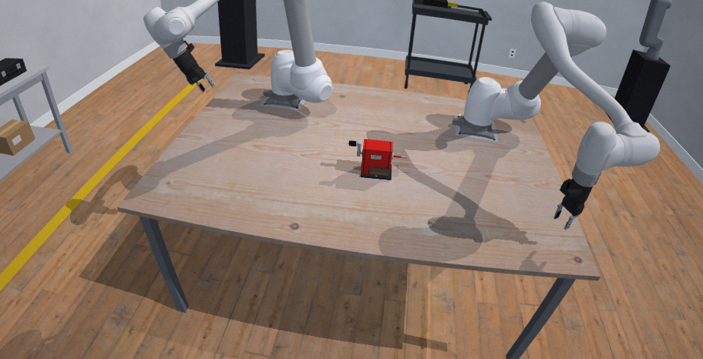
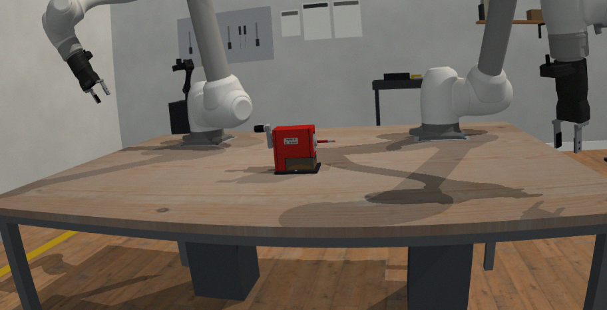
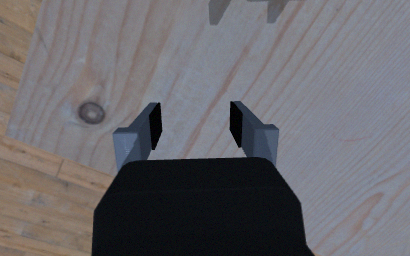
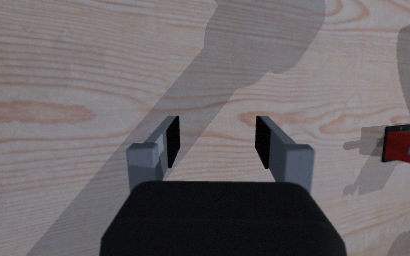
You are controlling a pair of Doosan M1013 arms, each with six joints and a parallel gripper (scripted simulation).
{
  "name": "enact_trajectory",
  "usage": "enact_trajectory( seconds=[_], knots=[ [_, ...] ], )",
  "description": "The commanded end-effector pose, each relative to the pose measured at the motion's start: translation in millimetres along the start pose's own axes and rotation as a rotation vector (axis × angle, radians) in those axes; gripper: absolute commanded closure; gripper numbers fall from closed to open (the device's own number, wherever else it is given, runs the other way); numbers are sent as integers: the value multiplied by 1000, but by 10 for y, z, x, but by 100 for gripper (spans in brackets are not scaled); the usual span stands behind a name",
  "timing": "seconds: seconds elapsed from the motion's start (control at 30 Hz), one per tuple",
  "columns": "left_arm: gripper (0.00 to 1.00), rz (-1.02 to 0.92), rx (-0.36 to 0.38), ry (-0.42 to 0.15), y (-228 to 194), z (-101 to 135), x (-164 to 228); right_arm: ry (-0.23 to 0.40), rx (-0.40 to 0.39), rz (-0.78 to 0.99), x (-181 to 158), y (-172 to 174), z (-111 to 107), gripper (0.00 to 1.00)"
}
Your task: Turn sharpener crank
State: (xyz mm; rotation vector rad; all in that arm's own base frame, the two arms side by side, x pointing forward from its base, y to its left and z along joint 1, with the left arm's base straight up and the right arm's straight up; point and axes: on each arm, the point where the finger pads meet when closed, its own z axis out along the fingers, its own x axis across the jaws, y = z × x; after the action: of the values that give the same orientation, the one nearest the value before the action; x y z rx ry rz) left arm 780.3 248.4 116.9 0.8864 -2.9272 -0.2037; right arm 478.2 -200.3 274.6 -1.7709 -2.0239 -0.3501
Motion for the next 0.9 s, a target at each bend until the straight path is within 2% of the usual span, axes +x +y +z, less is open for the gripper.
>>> enact_trajectory(
  seconds=[0.0,0.17,0.23,0.73,0.87],
  knots=[
    [0,0,0,-3,3,-19,-5,-7,-9,83,-148,-260,-47,0],
    [0,0,0,-3,3,-19,-5,-13,-24,192,-319,-585,-116,0],
    [0,0,0,-3,3,-19,-5,-13,-24,192,-319,-585,-116,0],
    [0,0,0,-3,3,-19,-5,-18,-61,506,-670,-1541,-226,0],
    [0,0,0,-3,3,-19,-5,-18,-66,546,-700,-1662,-230,0]
  ],
)
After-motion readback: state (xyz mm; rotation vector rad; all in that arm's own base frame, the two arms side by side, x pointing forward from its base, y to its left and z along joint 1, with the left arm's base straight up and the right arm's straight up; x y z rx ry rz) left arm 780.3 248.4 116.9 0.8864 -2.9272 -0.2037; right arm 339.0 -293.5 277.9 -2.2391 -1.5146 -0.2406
